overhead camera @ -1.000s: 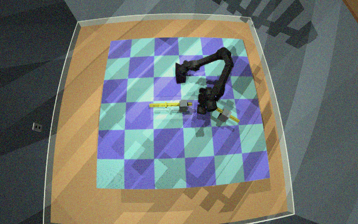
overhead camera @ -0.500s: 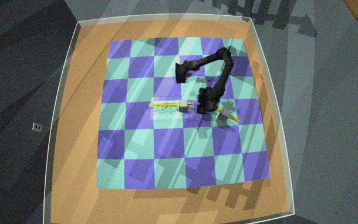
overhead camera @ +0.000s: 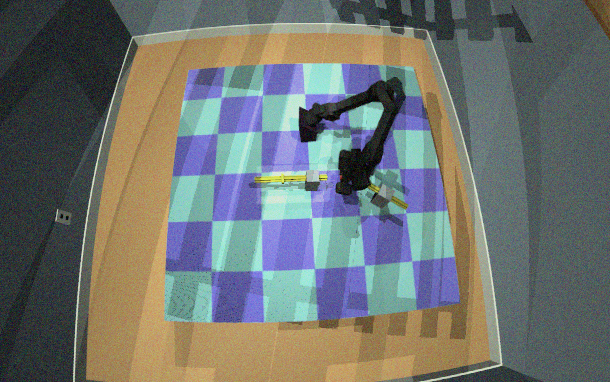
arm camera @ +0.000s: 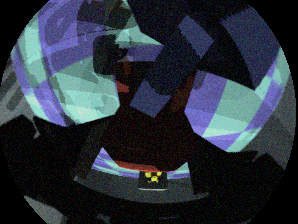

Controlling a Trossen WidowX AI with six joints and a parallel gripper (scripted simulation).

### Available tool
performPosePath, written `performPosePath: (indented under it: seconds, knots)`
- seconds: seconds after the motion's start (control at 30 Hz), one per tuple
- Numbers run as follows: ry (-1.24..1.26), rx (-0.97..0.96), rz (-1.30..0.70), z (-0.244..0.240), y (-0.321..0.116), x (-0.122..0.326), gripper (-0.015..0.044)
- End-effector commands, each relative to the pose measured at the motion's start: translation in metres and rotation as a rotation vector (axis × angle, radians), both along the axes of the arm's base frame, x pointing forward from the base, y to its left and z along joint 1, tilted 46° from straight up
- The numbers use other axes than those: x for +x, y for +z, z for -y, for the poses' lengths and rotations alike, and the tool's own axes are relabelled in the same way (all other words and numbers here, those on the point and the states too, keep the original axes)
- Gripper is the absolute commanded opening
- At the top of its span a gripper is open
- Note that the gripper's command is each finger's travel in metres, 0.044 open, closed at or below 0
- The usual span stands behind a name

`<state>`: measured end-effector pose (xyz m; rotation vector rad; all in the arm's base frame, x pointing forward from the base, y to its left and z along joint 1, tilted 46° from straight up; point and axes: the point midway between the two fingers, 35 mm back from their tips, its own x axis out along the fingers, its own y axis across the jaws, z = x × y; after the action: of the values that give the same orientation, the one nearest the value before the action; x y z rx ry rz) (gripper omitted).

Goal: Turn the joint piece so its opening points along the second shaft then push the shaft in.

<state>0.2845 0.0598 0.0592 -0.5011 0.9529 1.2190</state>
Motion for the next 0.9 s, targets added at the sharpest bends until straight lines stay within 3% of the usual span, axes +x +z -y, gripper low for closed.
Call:
performPosePath:
  seconds: [0.0, 0.23, 0.7, 0.87]
  knots:
    - [-0.001, 0.001, -0.001, 0.000, 0.000, 0.000, 0.0440]
    - [0.006, 0.021, 0.001, 0.000, 0.000, -0.001, 0.0440]
    - [0.029, 0.425, 0.160, 0.016, 0.015, -0.002, 0.0440]
    - [0.017, 0.439, 0.181, 0.018, 0.018, -0.001, 0.0440]
